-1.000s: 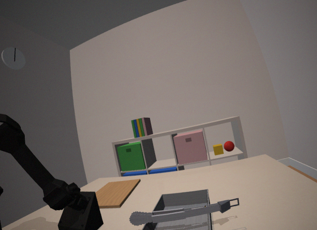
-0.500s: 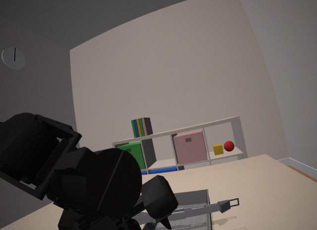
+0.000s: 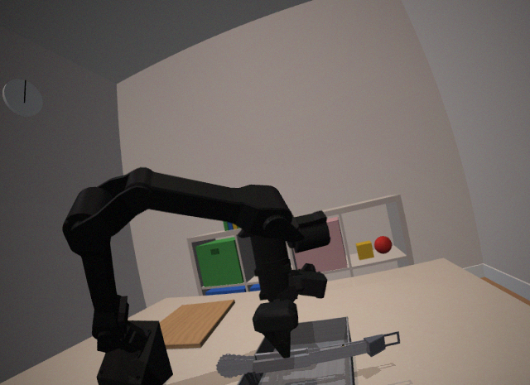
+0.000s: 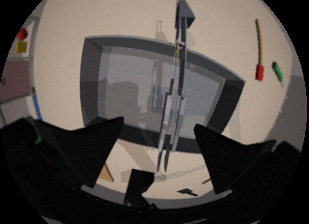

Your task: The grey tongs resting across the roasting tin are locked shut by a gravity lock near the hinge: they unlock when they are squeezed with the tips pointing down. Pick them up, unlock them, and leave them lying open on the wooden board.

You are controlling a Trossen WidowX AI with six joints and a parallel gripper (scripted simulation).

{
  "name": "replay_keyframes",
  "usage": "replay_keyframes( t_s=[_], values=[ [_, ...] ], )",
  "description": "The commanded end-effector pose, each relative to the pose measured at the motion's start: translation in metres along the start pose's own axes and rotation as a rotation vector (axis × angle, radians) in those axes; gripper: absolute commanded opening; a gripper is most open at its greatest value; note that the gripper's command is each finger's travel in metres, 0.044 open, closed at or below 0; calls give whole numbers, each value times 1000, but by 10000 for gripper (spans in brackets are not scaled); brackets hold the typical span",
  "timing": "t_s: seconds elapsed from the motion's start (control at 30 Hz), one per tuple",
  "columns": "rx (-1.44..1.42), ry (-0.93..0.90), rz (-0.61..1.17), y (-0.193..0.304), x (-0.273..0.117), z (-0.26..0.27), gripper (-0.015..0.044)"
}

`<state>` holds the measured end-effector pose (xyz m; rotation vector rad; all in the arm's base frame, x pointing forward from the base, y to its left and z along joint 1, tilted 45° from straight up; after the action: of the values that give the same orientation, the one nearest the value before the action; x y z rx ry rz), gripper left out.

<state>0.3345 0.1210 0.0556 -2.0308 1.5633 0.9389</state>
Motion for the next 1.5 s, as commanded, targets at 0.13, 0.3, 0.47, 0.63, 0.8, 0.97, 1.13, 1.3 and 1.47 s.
replay_keyframes(
  t_s=[0.13, 0.3, 0.47, 0.63, 0.8, 0.97, 1.13, 1.3, 1.47],
  values=[
    [-2, 16, -12, -8, -2, -10, 440],
    [-2, 16, -12, -8, -1, -10, 440],
    [-2, 16, -12, -9, 6, -10, 440],
    [-2, 15, -12, -10, 14, -10, 440],
    [-2, 15, -12, -10, 22, -10, 440],
    [-2, 16, -12, -10, 30, -10, 440],
    [-2, 16, -12, -10, 39, -10, 440],
    [-2, 17, -12, -10, 47, -11, 440],
    [-2, 18, -12, -10, 55, -11, 440]
  ],
)
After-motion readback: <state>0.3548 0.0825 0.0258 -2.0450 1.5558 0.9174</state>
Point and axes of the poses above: the point midway between the two fingers, 35 mm back from their tips, its own x axis out along the fingers, its own z axis across the jaws, y = z × x, the point moved 4 cm from there along -x, back along the fingers
